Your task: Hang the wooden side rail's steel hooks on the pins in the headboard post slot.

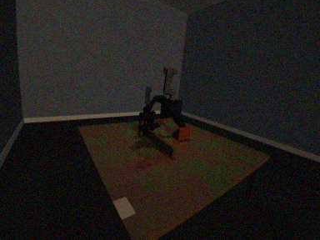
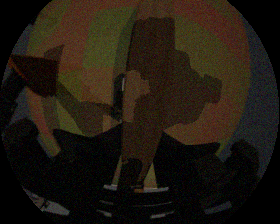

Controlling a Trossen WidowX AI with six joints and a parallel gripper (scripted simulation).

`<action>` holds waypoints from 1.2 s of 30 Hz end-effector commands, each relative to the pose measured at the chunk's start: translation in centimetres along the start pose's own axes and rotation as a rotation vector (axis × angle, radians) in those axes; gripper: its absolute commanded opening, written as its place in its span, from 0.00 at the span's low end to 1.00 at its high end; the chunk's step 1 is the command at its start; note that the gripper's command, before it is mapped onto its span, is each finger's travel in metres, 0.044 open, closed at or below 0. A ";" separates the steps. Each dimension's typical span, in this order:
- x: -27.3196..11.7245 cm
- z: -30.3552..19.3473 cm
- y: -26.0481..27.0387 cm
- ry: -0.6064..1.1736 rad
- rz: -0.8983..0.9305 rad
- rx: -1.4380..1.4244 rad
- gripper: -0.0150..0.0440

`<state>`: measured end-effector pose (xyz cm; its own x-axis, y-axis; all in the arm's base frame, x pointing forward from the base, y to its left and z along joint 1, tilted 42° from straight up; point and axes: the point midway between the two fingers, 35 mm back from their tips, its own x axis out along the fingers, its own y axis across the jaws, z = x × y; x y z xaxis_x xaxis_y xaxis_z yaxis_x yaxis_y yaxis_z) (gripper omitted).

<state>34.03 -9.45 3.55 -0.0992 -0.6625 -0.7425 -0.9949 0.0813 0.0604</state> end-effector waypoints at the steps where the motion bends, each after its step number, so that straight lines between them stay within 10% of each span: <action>1: -0.5 -0.2 -0.2 0.002 -0.018 0.004 0.25; 36: -0.5 -0.6 -0.2 0.002 -0.018 0.004 0.25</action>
<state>33.98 -9.73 3.79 -0.0956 -0.6627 -0.7428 -0.9952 0.0802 0.0566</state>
